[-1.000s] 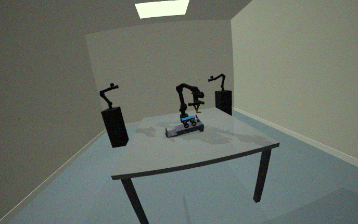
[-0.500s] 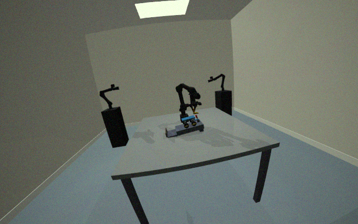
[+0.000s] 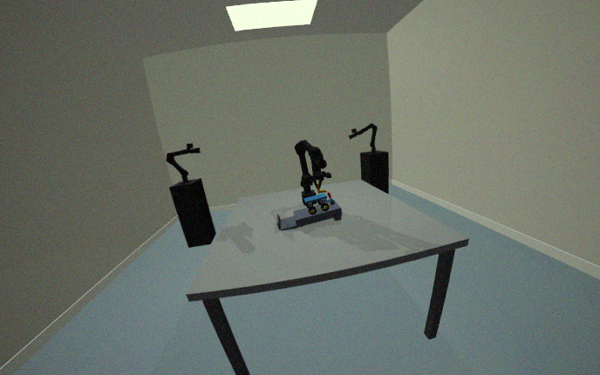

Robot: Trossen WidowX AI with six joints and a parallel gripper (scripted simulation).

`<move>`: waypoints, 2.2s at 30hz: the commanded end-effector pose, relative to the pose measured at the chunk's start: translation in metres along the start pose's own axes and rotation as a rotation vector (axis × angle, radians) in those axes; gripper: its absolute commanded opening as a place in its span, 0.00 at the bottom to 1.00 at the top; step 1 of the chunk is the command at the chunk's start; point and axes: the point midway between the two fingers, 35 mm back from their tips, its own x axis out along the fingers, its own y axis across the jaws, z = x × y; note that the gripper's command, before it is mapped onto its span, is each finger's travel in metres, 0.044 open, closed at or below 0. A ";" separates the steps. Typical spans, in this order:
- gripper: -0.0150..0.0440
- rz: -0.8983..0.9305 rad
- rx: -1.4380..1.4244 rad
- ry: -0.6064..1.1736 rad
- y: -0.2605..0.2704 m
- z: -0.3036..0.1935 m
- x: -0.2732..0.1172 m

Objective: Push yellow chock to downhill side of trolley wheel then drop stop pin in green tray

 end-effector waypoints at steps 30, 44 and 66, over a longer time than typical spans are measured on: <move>0.25 -0.013 -0.004 -0.002 -0.116 0.025 0.006; 0.25 -0.018 -0.004 -0.003 -0.174 0.037 0.009; 0.25 0.090 -0.005 -0.004 -0.198 0.060 0.015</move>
